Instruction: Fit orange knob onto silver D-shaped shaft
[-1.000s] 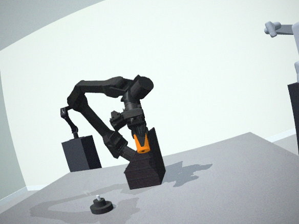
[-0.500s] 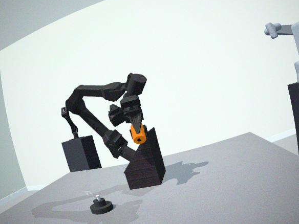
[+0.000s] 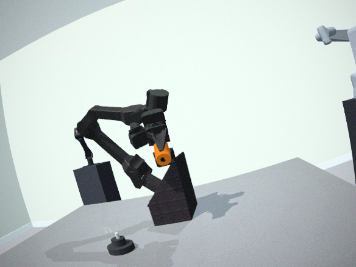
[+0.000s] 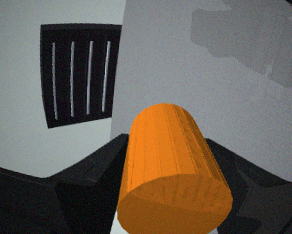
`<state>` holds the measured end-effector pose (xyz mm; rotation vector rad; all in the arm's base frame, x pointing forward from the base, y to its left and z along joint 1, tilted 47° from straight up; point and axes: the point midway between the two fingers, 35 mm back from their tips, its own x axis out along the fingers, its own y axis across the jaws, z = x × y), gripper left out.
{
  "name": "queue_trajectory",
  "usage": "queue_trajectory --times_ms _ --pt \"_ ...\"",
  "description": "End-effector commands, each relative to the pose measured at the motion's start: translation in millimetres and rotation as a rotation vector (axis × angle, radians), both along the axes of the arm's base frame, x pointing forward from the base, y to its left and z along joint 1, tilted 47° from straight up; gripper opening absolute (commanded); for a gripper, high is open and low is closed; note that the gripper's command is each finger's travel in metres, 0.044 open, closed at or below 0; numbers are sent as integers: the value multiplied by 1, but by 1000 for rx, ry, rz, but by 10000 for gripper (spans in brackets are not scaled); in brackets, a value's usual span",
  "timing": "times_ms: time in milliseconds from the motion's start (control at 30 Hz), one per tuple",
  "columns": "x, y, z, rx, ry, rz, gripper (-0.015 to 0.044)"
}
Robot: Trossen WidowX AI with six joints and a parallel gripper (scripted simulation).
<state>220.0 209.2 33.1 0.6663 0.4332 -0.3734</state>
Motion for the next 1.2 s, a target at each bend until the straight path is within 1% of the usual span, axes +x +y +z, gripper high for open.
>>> queue_trajectory --times_ms 0,233,267,1167 --pt "-1 -2 1 5 -24 22 0" --pt "-2 -4 0 23 -72 73 0" --pt "-1 -2 -2 18 -49 55 0" --pt "-1 -2 -2 18 -49 55 0"
